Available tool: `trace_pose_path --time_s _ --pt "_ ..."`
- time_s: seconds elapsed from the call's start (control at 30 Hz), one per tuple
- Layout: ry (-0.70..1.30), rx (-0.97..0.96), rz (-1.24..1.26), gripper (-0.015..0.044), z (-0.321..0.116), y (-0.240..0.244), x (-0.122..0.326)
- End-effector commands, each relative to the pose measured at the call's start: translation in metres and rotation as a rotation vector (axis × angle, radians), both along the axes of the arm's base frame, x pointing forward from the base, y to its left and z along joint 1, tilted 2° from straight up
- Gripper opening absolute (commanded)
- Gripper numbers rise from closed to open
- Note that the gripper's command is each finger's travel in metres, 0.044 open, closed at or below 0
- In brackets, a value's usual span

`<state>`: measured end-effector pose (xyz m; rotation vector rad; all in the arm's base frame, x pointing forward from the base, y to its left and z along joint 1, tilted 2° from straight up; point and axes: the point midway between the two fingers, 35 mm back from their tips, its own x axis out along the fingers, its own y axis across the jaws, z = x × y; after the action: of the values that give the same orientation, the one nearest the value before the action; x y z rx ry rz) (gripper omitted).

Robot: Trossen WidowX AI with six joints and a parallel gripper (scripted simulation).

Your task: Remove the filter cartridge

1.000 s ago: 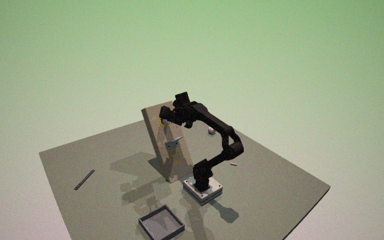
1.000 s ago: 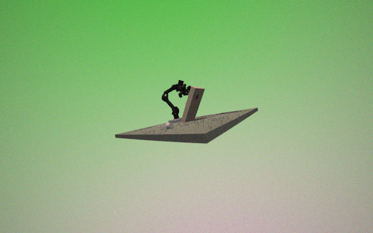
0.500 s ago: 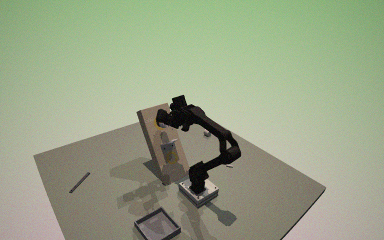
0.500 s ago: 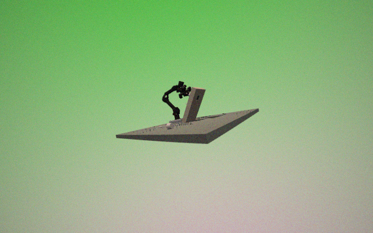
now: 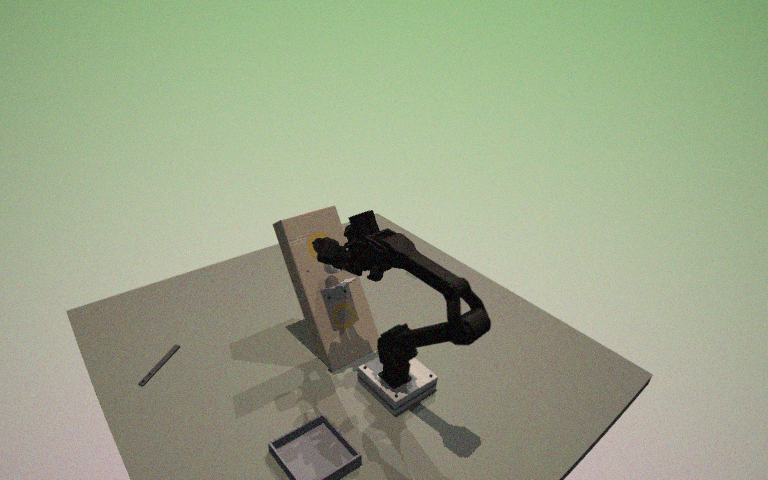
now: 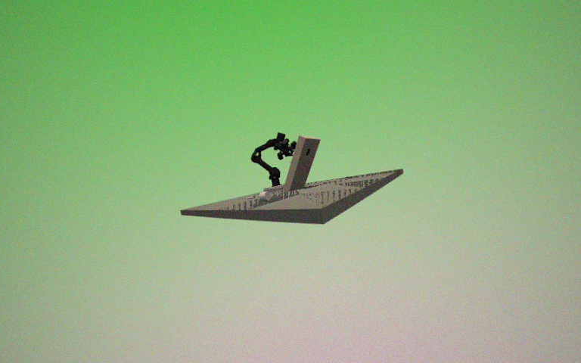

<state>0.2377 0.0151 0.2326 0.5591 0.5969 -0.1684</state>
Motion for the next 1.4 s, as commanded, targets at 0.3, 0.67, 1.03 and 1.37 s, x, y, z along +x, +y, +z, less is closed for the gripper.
trace_pose_path --time_s 0.3,0.67,1.03,1.37 --pt "0.004 0.000 0.000 0.0095 -0.011 0.000 -0.005" --pt "-0.005 0.000 -0.007 0.0095 -0.017 -0.002 -0.008" --pt "-0.008 0.001 -0.007 0.0095 0.052 0.002 0.029" --pt "-0.008 0.001 -0.007 0.0121 0.054 0.002 0.029"
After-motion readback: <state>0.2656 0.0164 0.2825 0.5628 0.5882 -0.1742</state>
